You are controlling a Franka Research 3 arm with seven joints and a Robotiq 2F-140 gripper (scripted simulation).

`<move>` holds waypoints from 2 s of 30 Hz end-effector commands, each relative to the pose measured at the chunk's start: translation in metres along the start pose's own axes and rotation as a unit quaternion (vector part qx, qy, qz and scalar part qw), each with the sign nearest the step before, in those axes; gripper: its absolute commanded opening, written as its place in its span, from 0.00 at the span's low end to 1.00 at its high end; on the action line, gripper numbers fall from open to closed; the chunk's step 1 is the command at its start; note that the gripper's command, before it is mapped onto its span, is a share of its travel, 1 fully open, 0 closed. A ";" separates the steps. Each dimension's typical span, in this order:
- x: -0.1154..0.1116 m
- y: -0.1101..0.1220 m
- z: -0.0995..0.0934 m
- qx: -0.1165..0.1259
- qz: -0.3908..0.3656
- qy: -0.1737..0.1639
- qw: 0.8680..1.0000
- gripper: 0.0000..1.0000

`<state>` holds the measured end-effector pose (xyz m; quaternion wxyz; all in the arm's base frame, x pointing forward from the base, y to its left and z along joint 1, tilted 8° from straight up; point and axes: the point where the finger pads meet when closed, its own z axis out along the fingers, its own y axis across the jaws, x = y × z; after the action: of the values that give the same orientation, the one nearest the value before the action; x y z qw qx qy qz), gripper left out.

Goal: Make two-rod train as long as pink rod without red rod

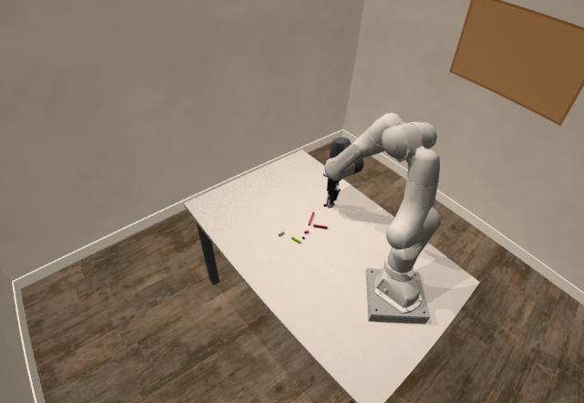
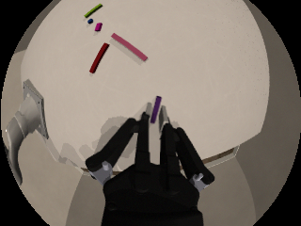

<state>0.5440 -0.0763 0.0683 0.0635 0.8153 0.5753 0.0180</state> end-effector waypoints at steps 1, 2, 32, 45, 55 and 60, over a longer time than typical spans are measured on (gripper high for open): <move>0.000 0.001 0.000 -0.001 -0.002 0.001 1.000 0.15; 0.000 0.001 0.000 -0.001 -0.002 0.001 1.000 0.15; 0.000 0.001 0.000 -0.001 -0.002 0.001 1.000 0.03; 0.000 0.001 0.000 -0.001 -0.002 0.001 1.000 0.03; 0.000 0.001 -0.025 -0.001 -0.002 0.001 1.000 0.03; 0.000 0.001 -0.062 -0.001 -0.002 0.001 1.000 0.03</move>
<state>0.5462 -0.0752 0.1121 0.0693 0.8159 0.5734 0.0276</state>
